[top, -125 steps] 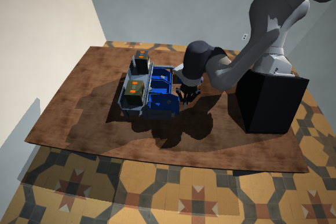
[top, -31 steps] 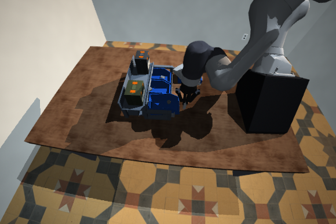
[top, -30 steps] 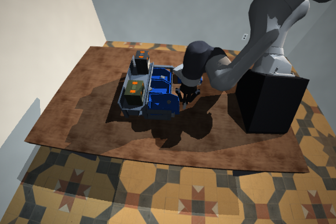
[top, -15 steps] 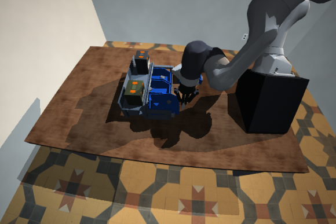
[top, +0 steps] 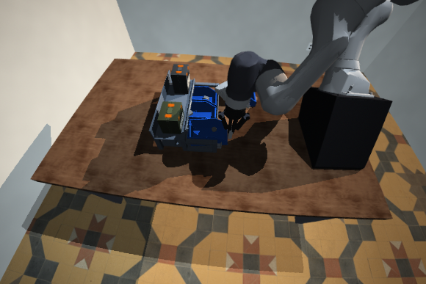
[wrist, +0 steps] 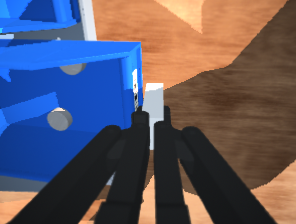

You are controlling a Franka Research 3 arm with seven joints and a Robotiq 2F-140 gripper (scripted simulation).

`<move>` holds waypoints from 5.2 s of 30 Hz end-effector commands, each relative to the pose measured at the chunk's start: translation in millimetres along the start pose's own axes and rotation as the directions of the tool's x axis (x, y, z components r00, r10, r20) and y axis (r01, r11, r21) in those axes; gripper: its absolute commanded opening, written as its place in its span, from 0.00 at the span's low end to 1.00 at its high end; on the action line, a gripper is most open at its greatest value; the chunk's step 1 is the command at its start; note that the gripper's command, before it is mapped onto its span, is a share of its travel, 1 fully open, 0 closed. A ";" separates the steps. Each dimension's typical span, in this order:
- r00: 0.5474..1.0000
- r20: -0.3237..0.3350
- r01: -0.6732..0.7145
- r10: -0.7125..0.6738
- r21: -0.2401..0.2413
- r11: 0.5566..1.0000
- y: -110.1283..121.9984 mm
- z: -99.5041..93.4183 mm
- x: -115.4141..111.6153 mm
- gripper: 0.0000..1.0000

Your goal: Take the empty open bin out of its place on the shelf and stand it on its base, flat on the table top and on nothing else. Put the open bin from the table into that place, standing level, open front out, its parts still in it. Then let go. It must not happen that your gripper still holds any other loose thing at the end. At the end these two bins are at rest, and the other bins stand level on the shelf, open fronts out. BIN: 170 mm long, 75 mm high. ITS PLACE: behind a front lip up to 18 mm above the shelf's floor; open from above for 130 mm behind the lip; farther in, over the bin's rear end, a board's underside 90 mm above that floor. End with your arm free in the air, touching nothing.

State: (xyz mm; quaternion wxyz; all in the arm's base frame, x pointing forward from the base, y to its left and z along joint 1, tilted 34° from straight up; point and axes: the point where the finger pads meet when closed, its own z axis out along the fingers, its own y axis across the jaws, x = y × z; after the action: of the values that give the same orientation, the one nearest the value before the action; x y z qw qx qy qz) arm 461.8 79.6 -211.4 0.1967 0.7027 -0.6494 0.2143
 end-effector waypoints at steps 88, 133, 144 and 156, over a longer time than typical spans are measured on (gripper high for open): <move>1.000 -0.003 0.007 -0.007 -0.003 1.000 -63.2 1.1 0.6 0.00; 1.000 -0.003 0.007 -0.007 -0.003 1.000 -43.2 -18.9 0.7 0.00; 1.000 -0.003 0.007 -0.007 -0.003 1.000 -43.4 -59.1 0.6 0.00; 1.000 -0.003 0.007 -0.007 -0.003 1.000 -43.4 -78.9 0.5 0.00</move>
State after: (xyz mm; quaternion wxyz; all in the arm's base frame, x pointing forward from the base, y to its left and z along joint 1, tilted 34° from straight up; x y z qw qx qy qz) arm 505.2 131.2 -146.1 0.1933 0.7093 -0.6432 0.2140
